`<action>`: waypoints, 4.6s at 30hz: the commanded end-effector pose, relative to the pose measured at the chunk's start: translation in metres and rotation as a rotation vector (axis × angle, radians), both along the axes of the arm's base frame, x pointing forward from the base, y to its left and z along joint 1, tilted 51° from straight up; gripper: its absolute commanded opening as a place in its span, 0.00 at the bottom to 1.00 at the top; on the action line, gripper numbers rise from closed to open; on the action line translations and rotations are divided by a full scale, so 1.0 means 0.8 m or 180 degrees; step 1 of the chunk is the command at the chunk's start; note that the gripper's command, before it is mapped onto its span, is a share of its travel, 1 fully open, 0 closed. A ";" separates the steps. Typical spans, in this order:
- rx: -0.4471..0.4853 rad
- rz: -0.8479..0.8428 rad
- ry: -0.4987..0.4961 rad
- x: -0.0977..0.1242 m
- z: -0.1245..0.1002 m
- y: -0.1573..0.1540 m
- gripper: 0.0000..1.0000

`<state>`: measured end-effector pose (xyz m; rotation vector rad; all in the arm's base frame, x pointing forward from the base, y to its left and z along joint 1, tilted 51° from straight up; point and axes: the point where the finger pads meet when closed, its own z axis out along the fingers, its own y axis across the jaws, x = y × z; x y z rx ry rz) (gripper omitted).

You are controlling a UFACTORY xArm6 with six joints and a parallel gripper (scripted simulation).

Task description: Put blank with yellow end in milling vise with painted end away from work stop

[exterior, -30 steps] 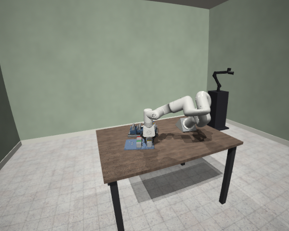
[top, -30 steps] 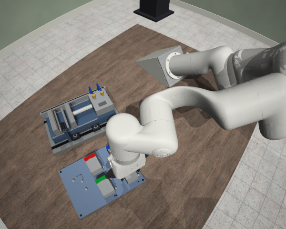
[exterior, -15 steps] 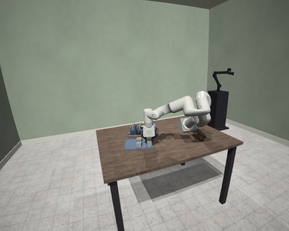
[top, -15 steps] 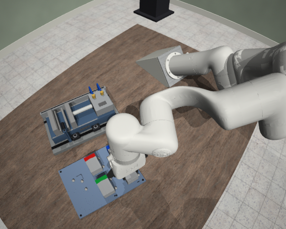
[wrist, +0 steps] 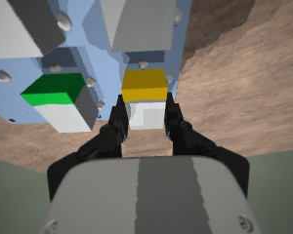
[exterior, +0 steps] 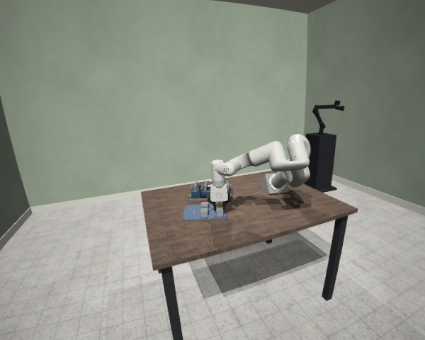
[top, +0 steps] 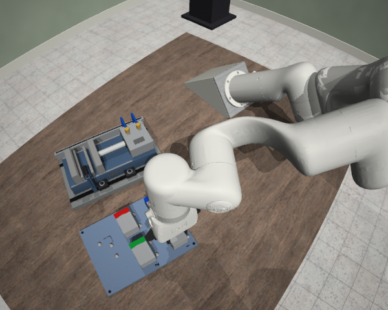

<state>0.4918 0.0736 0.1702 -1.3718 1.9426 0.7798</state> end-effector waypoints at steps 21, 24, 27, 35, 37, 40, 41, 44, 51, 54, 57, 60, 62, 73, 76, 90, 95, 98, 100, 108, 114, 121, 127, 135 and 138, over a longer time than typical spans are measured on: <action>-0.0003 -0.0006 -0.0008 0.001 0.001 -0.001 0.00; -0.0003 -0.0006 -0.0008 0.001 0.001 -0.001 0.00; -0.0003 -0.0006 -0.0008 0.001 0.001 -0.001 0.00; -0.0003 -0.0006 -0.0008 0.001 0.001 -0.001 0.00; -0.0003 -0.0006 -0.0008 0.000 0.004 -0.004 0.00; -0.0003 -0.0006 -0.0008 -0.001 0.011 -0.013 0.00; -0.0003 -0.0006 -0.0008 -0.002 0.013 -0.015 0.00; -0.0003 -0.0006 -0.0008 -0.004 0.020 -0.024 0.00; -0.0003 -0.0006 -0.0008 -0.005 0.025 -0.030 0.00; -0.0003 -0.0007 -0.0009 -0.005 0.026 -0.032 0.00; -0.0003 -0.0006 -0.0009 -0.007 0.034 -0.040 0.00; -0.0003 -0.0006 -0.0009 -0.009 0.041 -0.049 0.00; -0.0003 -0.0006 -0.0009 -0.010 0.045 -0.055 0.00; -0.0004 -0.0007 -0.0010 -0.012 0.054 -0.065 0.00; -0.0004 -0.0006 -0.0009 -0.014 0.061 -0.074 0.00; -0.0004 -0.0007 -0.0010 -0.019 0.080 -0.097 0.00; -0.0004 -0.0006 -0.0009 -0.023 0.098 -0.119 0.00; -0.0004 -0.0006 -0.0009 -0.025 0.105 -0.127 0.00; -0.0004 -0.0006 -0.0009 -0.025 0.105 -0.127 0.00; -0.0006 -0.0008 -0.0010 -0.025 0.106 -0.128 0.00; -0.0005 -0.0006 -0.0008 -0.026 0.109 -0.132 0.00; -0.0005 -0.0006 -0.0008 -0.026 0.109 -0.132 0.00; -0.0005 -0.0006 -0.0009 -0.025 0.106 -0.129 0.00; -0.0005 -0.0006 -0.0008 -0.025 0.104 -0.126 0.00; -0.0005 -0.0006 -0.0008 -0.025 0.104 -0.126 0.00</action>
